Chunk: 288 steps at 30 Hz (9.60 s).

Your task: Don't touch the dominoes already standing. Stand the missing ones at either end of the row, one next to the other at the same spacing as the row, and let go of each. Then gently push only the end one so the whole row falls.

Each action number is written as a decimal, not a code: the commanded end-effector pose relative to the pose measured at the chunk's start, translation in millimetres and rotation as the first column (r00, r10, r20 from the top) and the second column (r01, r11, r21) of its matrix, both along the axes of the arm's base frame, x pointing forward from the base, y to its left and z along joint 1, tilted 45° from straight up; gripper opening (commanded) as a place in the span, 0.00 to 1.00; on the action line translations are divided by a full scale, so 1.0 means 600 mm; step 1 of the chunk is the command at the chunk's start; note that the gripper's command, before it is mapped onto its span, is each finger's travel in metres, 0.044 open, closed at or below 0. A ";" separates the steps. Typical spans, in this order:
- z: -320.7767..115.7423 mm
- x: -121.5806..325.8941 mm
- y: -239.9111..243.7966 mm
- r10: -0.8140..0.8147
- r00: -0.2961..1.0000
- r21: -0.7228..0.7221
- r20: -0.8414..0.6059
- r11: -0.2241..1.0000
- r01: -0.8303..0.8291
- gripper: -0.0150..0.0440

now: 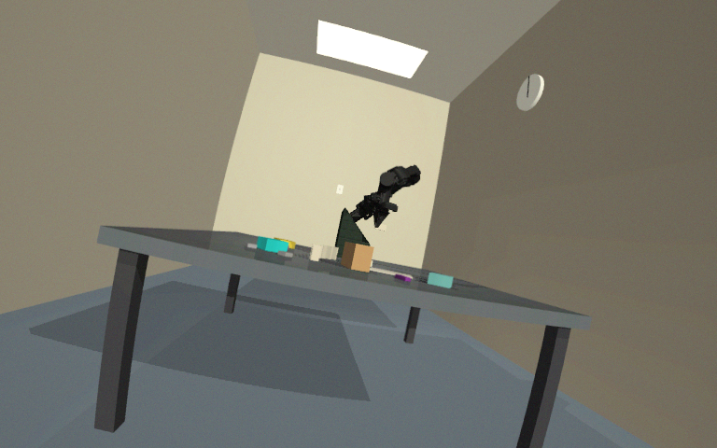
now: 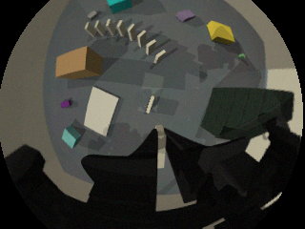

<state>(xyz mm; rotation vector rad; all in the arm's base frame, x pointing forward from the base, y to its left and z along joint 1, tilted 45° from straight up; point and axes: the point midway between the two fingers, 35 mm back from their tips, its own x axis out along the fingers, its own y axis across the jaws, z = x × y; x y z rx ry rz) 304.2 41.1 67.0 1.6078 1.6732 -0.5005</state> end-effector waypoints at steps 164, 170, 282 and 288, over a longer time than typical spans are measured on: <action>0.041 0.076 0.382 0.485 0.192 -0.456 0.853 0.515 0.726 0.87; 0.072 0.075 0.354 0.487 0.192 -0.457 0.852 0.516 0.724 1.00; 0.214 0.107 0.206 0.345 -0.925 -0.985 0.159 -0.009 -0.173 0.44; 0.117 0.123 0.109 0.626 -0.658 -0.879 0.419 0.097 -0.467 0.44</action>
